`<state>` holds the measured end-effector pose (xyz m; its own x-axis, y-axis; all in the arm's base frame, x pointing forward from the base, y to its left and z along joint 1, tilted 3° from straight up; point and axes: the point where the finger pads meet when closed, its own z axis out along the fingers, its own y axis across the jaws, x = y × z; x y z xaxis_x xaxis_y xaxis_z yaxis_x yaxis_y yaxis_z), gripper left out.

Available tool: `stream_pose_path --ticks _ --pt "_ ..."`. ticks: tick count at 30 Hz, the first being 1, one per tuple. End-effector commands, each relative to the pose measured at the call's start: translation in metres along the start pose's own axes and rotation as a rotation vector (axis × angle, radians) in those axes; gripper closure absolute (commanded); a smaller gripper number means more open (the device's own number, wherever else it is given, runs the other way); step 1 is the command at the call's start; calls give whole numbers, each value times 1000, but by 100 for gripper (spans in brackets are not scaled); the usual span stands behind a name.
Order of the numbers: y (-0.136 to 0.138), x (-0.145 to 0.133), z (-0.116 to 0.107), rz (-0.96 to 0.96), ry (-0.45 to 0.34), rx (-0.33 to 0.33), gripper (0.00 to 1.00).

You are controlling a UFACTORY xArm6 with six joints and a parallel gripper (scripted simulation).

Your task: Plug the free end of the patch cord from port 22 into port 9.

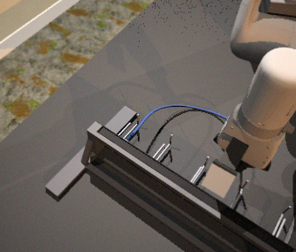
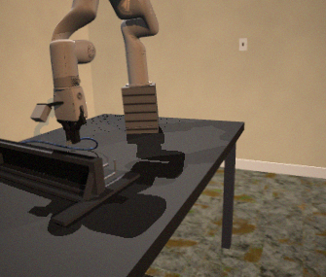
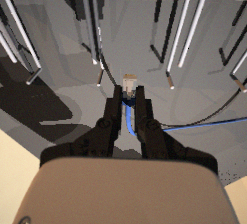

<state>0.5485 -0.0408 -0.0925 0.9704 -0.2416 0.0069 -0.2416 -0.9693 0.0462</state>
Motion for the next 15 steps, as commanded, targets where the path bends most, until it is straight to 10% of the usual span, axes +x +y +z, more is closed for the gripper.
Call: stream_pose_path --ticks 1,15 --pt "-1 7 3 0 4 1 100" --pt "-2 21 16 0 4 1 100"
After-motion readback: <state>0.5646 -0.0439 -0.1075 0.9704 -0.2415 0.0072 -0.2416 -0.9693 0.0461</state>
